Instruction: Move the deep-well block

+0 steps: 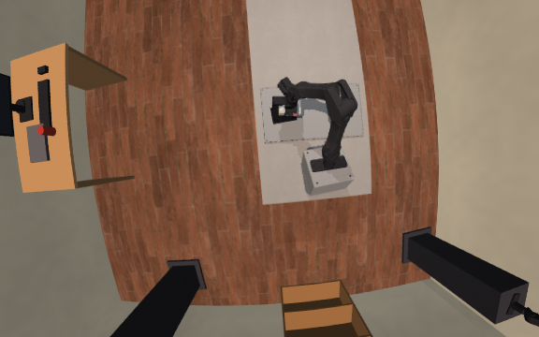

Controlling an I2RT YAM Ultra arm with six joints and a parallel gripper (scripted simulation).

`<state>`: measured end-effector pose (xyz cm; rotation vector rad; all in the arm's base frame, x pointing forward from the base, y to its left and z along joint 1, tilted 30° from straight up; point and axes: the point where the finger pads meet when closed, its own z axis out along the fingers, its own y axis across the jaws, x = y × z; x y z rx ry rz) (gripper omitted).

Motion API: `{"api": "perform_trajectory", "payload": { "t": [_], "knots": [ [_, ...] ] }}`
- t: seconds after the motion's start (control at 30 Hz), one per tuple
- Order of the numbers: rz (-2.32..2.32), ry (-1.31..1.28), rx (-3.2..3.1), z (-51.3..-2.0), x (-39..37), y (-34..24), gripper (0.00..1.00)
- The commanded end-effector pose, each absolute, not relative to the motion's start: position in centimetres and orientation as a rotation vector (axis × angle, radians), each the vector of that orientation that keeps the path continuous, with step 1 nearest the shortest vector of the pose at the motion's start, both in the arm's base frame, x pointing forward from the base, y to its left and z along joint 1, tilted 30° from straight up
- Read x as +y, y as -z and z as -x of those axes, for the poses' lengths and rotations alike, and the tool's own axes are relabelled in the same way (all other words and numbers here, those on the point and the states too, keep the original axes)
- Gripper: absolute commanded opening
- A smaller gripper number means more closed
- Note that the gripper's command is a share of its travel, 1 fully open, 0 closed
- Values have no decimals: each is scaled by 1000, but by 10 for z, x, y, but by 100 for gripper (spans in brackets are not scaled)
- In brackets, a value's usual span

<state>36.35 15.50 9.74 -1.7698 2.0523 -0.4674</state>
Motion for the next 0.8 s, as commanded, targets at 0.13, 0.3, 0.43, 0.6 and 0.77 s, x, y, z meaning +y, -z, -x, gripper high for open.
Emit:
{"api": "perform_trajectory", "payload": {
  "t": [0.13,0.3,0.43,0.6,0.77],
  "knots": [
    [1705,433,2066,-365,139,-104,0],
    [1705,434,2067,-365,129,-104,0],
    [1705,434,2067,-365,116,-104,0],
    [1705,435,2067,-366,99,-104,0],
    [1705,436,2067,-366,89,-104,0]
  ]
}}
